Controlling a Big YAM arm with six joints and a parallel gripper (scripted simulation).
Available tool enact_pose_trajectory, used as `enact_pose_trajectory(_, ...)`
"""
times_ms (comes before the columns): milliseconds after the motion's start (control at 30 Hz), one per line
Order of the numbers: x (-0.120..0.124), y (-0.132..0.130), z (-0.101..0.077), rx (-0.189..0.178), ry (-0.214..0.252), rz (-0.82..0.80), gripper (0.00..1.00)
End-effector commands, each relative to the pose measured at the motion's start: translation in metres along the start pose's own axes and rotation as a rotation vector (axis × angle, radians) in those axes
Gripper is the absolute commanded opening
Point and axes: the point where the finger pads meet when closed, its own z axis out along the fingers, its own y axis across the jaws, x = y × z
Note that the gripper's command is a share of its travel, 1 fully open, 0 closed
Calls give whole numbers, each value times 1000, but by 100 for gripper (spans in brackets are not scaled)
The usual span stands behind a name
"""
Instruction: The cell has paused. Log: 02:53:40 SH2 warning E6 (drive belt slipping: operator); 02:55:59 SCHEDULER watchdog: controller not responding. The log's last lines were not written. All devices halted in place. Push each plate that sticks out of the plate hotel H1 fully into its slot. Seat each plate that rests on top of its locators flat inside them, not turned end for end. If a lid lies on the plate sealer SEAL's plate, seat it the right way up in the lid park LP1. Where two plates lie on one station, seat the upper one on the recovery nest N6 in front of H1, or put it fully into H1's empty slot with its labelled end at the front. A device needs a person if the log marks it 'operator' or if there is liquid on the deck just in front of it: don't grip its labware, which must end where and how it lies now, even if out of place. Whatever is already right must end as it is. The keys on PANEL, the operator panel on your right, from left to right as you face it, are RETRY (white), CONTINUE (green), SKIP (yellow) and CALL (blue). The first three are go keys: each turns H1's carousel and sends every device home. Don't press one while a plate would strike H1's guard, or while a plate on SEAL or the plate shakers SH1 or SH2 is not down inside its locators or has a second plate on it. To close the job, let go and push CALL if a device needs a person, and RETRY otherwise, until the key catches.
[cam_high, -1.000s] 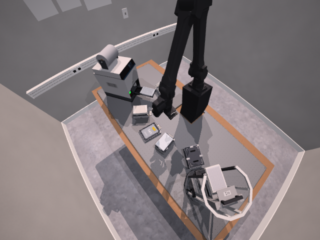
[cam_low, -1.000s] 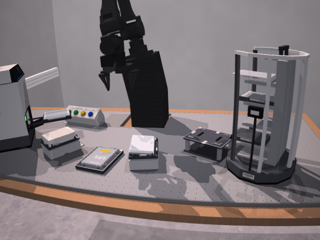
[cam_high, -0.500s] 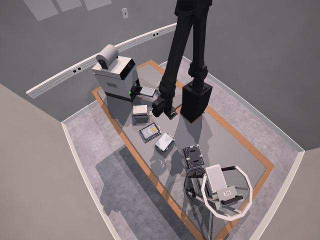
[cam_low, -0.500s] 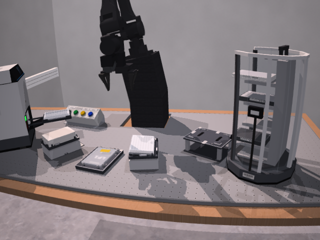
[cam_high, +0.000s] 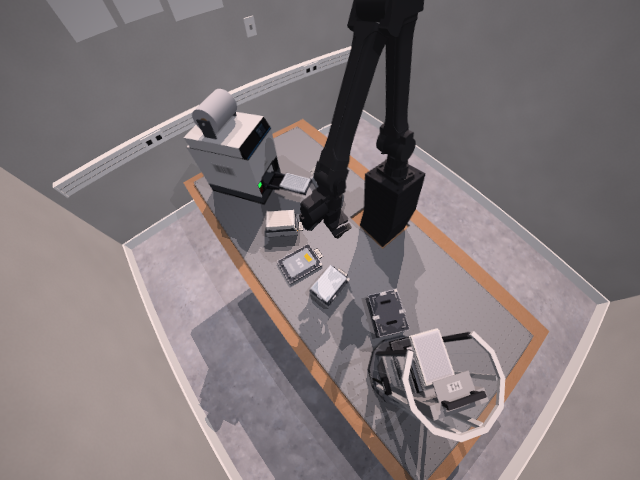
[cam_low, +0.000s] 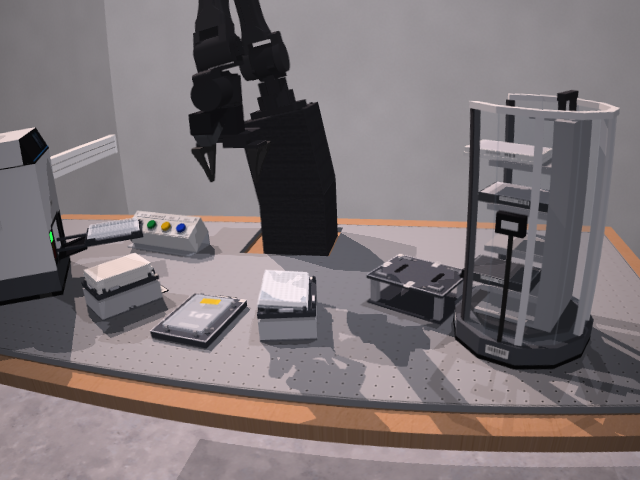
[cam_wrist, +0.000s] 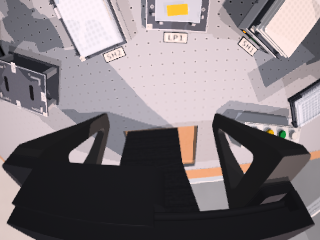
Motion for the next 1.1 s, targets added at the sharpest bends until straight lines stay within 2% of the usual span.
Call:
enact_pose_trajectory(0, -28, -15, -16, -8, -53, 162, 100)
enact_pose_trajectory(67, -30, -21, -16, -9, -53, 229, 100)
enact_pose_trajectory(167, -31, -25, -16, -9, -53, 237, 100)
enact_pose_trajectory(633, -48, -71, -17, -6, -55, 215, 100)
enact_pose_trajectory(733, -50, -74, -17, -5, -60, 216, 100)
enact_pose_trajectory(967, -54, -96, -14, -3, -44, 213, 100)
enact_pose_trajectory(1067, -57, -108, -18, -4, -59, 337, 100)
